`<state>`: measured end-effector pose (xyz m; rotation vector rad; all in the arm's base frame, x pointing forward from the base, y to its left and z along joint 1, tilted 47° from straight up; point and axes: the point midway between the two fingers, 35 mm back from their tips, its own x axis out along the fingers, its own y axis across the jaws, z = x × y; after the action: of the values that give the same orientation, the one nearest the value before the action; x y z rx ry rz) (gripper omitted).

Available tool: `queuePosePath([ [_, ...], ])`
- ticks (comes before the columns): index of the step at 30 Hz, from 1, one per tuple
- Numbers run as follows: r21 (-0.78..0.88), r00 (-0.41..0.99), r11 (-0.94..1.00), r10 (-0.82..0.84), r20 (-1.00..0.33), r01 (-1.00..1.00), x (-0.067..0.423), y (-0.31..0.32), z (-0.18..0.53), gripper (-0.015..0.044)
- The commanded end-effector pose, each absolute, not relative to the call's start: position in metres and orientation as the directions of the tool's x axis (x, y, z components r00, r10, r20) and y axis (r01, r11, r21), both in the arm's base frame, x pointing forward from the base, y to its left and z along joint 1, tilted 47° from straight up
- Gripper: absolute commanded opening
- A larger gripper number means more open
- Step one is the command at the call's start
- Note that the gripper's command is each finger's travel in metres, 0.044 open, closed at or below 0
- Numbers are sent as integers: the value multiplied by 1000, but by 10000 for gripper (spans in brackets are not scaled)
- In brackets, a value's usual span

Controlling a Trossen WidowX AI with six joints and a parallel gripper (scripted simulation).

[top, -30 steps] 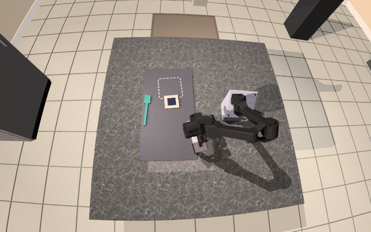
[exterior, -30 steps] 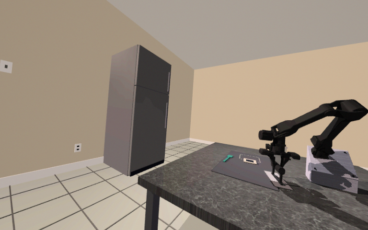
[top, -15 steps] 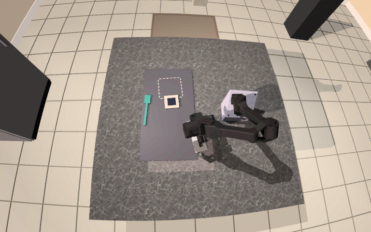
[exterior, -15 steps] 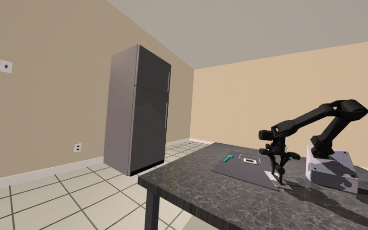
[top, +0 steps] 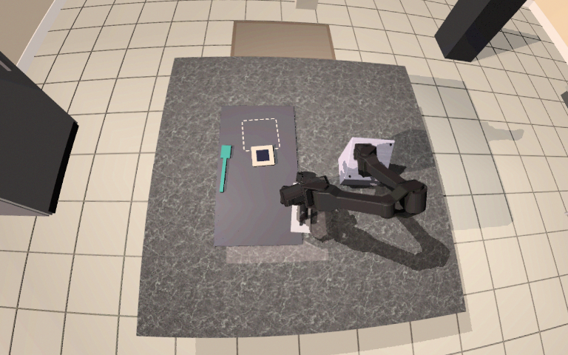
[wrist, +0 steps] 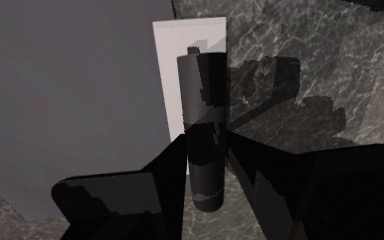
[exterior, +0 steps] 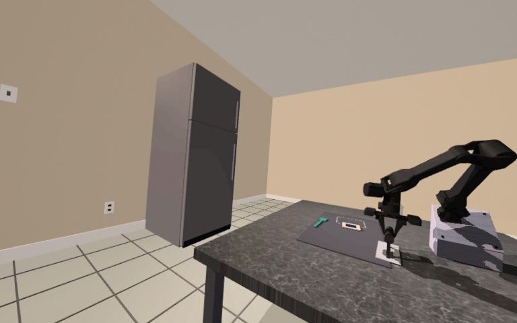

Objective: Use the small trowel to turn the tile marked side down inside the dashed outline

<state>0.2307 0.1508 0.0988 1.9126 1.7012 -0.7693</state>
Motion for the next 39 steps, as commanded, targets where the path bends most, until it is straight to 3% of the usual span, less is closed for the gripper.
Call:
queuePosePath([
  [1, -131, 73, -219, 730, -679, 967, 230, 151, 98, 130],
  [6, -220, 73, -298, 730, -679, 929, 230, 151, 98, 130],
  [15, -223, 73, -300, 730, -679, 927, 230, 151, 98, 130],
  [21, -223, 73, -300, 730, -679, 927, 230, 151, 98, 270],
  [39, -223, 73, -300, 730, -679, 927, 230, 151, 98, 270],
])
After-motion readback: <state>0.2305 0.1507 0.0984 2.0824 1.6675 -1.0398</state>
